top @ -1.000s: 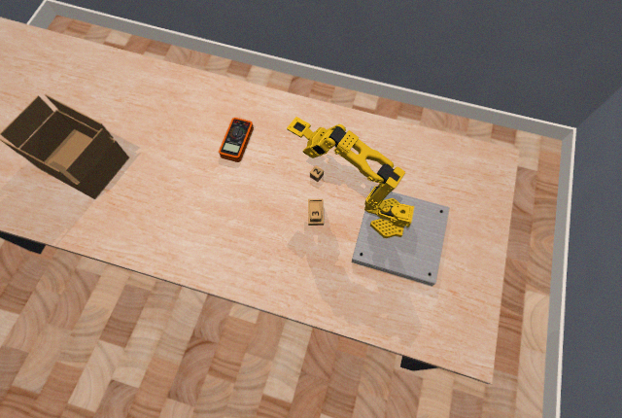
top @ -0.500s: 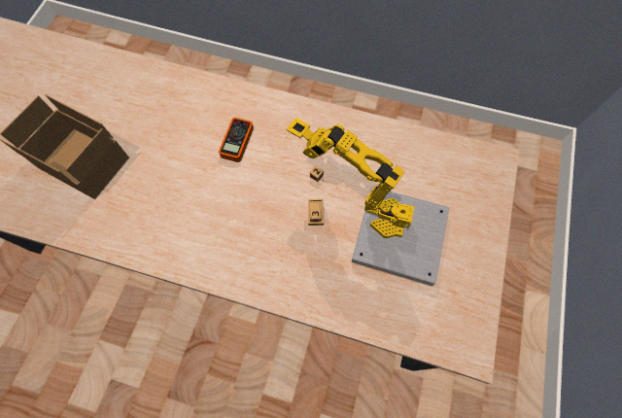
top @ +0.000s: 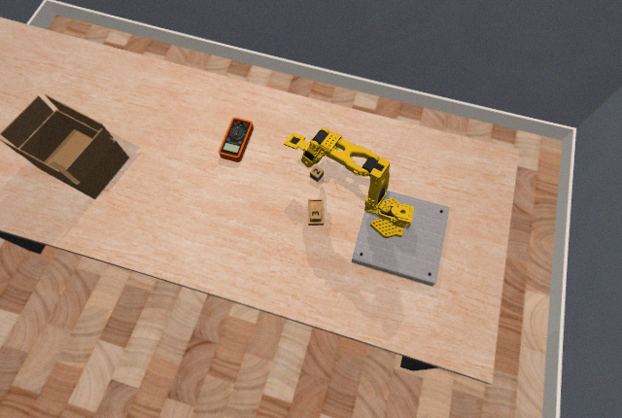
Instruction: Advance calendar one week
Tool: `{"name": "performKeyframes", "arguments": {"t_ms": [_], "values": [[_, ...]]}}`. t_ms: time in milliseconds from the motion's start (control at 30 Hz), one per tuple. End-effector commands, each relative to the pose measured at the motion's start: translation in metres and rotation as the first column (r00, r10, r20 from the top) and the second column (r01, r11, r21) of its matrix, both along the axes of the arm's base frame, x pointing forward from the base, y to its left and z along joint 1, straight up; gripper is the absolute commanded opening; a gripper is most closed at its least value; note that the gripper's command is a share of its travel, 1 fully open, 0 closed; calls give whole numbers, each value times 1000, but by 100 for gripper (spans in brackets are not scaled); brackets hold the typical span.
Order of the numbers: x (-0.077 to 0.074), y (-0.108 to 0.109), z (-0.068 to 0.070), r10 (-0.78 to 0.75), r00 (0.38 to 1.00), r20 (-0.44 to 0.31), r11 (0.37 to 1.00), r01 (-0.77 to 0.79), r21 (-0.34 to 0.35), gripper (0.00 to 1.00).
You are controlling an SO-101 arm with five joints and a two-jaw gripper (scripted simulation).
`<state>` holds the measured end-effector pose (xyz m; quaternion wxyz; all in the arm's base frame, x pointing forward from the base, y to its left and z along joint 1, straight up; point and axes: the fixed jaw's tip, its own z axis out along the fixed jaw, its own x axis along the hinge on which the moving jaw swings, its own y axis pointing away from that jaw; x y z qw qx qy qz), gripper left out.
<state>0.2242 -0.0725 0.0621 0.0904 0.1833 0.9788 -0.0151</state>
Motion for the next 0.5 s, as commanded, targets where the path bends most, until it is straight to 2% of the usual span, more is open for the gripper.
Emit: {"name": "performKeyframes", "arguments": {"t_ms": [0,167,467], "values": [[-6,4,-24,-1,995,-104,999,5,39,35],[-12,6,-39,2,985,-172,998,9,63,35],[-10,9,-42,-4,983,-182,998,16,66,35]]}}
